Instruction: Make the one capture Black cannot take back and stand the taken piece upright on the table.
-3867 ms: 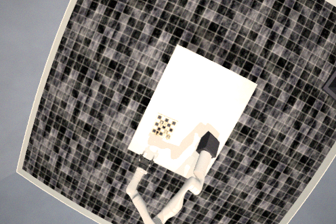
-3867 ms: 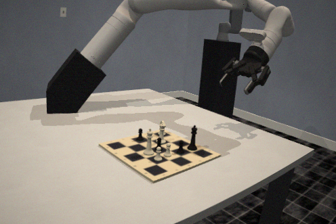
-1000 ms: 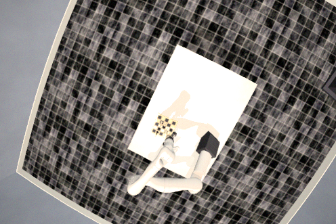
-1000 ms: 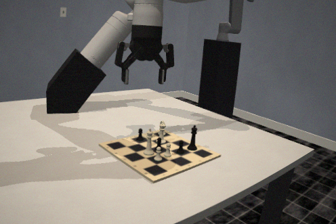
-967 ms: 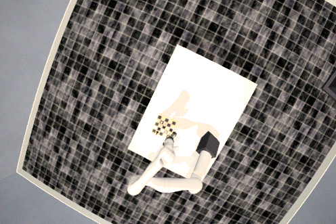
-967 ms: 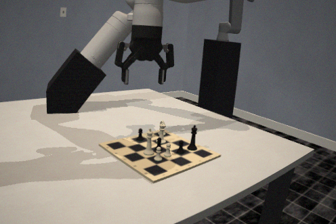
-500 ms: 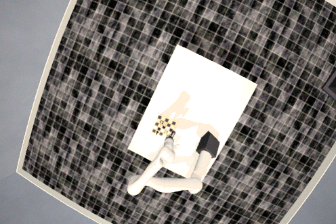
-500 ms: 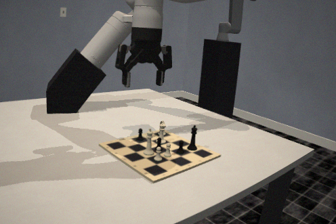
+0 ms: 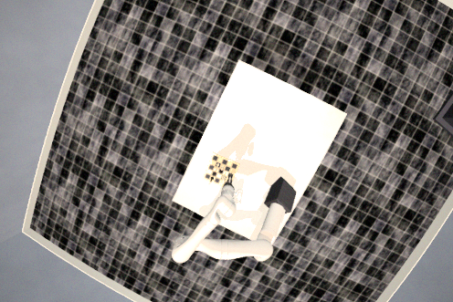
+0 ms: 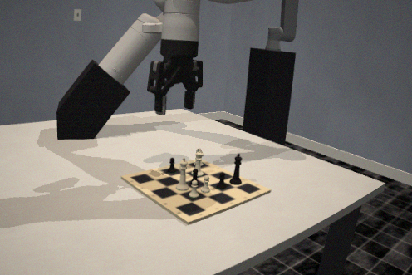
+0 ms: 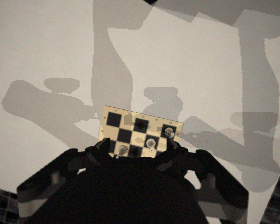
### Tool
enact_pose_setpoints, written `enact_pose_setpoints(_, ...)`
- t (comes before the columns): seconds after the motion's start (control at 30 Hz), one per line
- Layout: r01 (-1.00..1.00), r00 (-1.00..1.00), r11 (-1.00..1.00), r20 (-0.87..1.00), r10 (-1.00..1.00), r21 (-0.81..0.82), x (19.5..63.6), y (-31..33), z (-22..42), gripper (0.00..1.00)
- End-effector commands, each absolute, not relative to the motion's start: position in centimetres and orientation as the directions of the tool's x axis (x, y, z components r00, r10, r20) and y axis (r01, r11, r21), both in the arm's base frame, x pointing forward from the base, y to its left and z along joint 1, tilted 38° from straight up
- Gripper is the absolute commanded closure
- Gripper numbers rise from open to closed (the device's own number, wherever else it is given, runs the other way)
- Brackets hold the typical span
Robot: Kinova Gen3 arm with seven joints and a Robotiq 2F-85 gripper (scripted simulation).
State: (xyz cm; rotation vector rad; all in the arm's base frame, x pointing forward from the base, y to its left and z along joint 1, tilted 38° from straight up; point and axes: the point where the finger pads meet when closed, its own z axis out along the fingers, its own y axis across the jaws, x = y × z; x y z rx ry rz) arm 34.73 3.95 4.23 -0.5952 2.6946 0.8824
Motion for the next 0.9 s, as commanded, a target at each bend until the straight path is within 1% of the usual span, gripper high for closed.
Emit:
enact_pose_setpoints(0.0,-0.513,-0.852,0.710,-0.386,-0.353,0.482,34.8,4.1,4.1,0.00)
enact_pose_setpoints(0.17,-0.658,-0.746,0.635,-0.466,-0.476,0.405,34.8,4.4,3.6,0.00)
enact_pose_setpoints(0.23,-0.658,-0.746,0.635,-0.466,-0.476,0.405,34.8,4.4,3.6,0.00)
enact_pose_setpoints(0.5,-0.836,-0.540,0.482,-0.558,-0.631,0.264,34.9,4.9,3.0,0.00)
enact_pose_setpoints(0.73,-0.925,-0.367,0.350,-0.598,-0.713,0.150,35.0,5.2,2.6,0.00)
enact_pose_setpoints(0.8,-0.925,-0.367,0.350,-0.598,-0.713,0.150,35.0,5.2,2.6,0.00)
enact_pose_setpoints(0.87,-0.940,-0.324,0.317,-0.604,-0.728,0.123,35.0,5.3,2.5,0.00)
